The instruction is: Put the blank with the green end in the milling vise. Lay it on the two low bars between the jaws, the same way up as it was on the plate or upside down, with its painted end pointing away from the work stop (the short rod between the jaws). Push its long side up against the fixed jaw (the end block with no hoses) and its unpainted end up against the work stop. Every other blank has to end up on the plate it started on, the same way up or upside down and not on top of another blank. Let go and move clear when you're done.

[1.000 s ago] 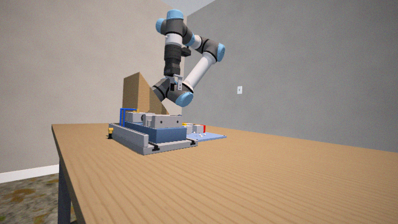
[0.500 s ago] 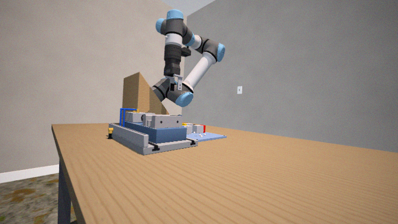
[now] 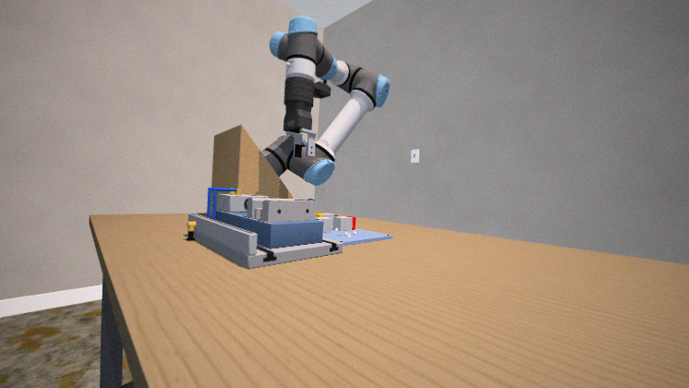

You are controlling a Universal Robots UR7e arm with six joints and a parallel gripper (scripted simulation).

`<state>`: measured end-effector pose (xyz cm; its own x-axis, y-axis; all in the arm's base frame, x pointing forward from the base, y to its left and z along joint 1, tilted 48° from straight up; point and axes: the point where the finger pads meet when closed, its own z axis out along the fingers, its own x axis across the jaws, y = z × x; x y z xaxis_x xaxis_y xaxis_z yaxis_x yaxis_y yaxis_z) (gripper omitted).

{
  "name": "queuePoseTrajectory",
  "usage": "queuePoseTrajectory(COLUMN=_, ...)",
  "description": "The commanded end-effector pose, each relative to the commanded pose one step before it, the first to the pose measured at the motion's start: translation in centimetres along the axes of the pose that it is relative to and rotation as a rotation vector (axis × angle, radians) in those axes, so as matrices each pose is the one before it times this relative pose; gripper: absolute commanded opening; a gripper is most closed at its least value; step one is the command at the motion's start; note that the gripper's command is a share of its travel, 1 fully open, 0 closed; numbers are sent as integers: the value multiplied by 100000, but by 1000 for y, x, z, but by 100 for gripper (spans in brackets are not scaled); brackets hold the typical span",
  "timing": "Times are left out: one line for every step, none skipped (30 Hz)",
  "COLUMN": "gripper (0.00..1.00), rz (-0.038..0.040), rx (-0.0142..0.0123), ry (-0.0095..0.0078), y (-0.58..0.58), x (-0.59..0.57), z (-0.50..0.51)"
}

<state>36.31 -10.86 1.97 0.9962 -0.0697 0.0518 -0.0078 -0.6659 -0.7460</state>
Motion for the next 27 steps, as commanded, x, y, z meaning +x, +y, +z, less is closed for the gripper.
queuePoseTrajectory(gripper=100, rz=-15, rx=-88, ry=83, y=29, x=18, z=-44)
queuePoseTrajectory(gripper=100, rz=0, rx=0, ry=0, y=0, x=0, z=0)
queuePoseTrajectory(gripper=100, rz=0, rx=0, ry=0, y=0, x=0, z=0)
queuePoseTrajectory(gripper=100, rz=0, rx=0, ry=0, y=0, x=0, z=0)
queuePoseTrajectory(gripper=100, rz=0, rx=0, ry=0, y=0, x=0, z=0)
queuePoseTrajectory(gripper=100, rz=0, rx=0, ry=0, y=0, x=0, z=0)
queuePoseTrajectory(gripper=100, rz=0, rx=0, ry=0, y=0, x=0, z=0)
queuePoseTrajectory(gripper=100, rz=0, rx=0, ry=0, y=0, x=0, z=0)
queuePoseTrajectory(gripper=100, rz=0, rx=0, ry=0, y=0, x=0, z=0)
queuePoseTrajectory(gripper=100, rz=0, rx=0, ry=0, y=0, x=0, z=0)
queuePoseTrajectory(gripper=100, rz=0, rx=0, ry=0, y=0, x=0, z=0)
queuePoseTrajectory(gripper=100, rz=0, rx=0, ry=0, y=0, x=0, z=0)
queuePoseTrajectory(gripper=100, rz=0, rx=0, ry=0, y=0, x=0, z=0)
queuePoseTrajectory(gripper=100, rz=0, rx=0, ry=0, y=-52, x=-9, z=1199)
queuePoseTrajectory(gripper=100, rz=0, rx=0, ry=0, y=-52, x=-9, z=1199)
queuePoseTrajectory(gripper=100, rz=0, rx=0, ry=0, y=-52, x=-9, z=1199)
queuePoseTrajectory(gripper=100, rz=0, rx=0, ry=0, y=-52, x=-9, z=1199)
queuePoseTrajectory(gripper=100, rz=0, rx=0, ry=0, y=-52, x=-9, z=1199)
queuePoseTrajectory(gripper=100, rz=0, rx=0, ry=0, y=0, x=0, z=0)
queuePoseTrajectory(gripper=100, rz=0, rx=0, ry=0, y=0, x=0, z=0)
queuePoseTrajectory(gripper=100, rz=0, rx=0, ry=0, y=0, x=0, z=0)
queuePoseTrajectory(gripper=100, rz=0, rx=0, ry=0, y=0, x=0, z=0)
queuePoseTrajectory(gripper=100, rz=0, rx=0, ry=0, y=0, x=0, z=0)
queuePoseTrajectory(gripper=100, rz=0, rx=0, ry=0, y=0, x=0, z=0)
queuePoseTrajectory(gripper=100, rz=0, rx=0, ry=0, y=0, x=0, z=0)
queuePoseTrajectory(gripper=100, rz=0, rx=0, ry=0, y=0, x=0, z=0)
queuePoseTrajectory(gripper=100, rz=0, rx=0, ry=0, y=0, x=0, z=0)
